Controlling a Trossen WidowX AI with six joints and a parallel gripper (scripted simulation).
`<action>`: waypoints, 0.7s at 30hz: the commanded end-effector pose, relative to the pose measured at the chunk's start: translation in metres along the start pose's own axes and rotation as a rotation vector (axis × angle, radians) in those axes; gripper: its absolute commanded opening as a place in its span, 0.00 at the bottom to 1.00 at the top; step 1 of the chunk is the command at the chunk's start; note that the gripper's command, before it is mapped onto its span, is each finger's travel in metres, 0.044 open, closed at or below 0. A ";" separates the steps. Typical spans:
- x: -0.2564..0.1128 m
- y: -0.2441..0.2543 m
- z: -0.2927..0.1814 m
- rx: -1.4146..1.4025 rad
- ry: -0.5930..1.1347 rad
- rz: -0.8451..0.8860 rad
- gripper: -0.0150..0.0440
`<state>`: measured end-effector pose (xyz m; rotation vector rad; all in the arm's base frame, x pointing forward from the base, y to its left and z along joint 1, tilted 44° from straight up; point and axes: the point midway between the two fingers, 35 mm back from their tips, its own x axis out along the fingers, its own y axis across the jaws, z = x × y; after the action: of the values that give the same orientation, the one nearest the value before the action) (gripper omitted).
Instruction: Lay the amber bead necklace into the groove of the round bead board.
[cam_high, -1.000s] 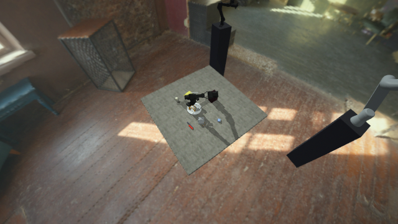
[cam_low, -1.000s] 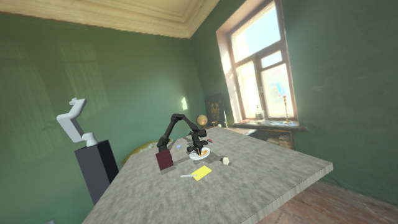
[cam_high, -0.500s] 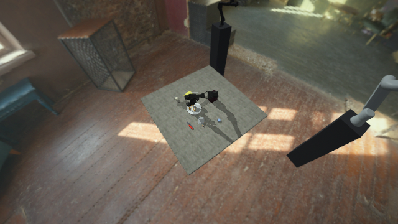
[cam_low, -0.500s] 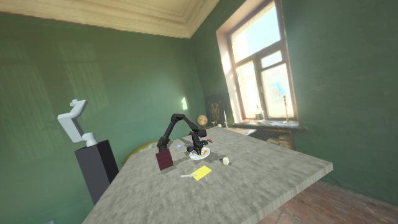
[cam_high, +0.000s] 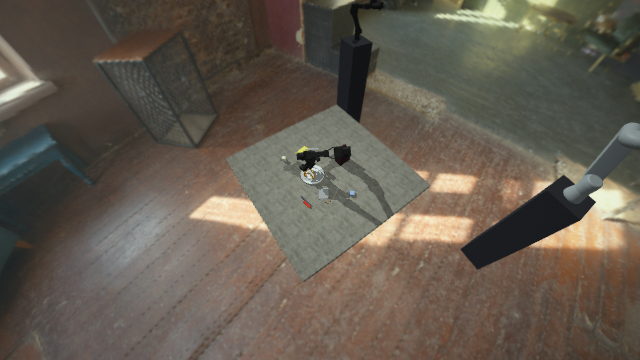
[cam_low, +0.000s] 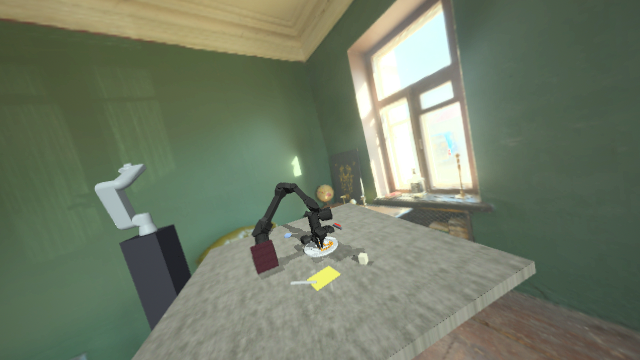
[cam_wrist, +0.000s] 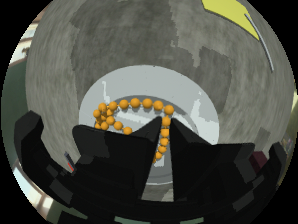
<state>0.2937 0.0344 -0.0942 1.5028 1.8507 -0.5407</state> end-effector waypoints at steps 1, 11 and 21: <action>-0.002 0.000 0.000 0.002 0.001 0.001 0.25; -0.006 -0.009 0.005 0.008 0.005 0.001 0.25; -0.002 -0.013 0.007 0.008 0.005 0.001 0.25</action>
<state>0.2844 0.0235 -0.0956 1.5184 1.8522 -0.5445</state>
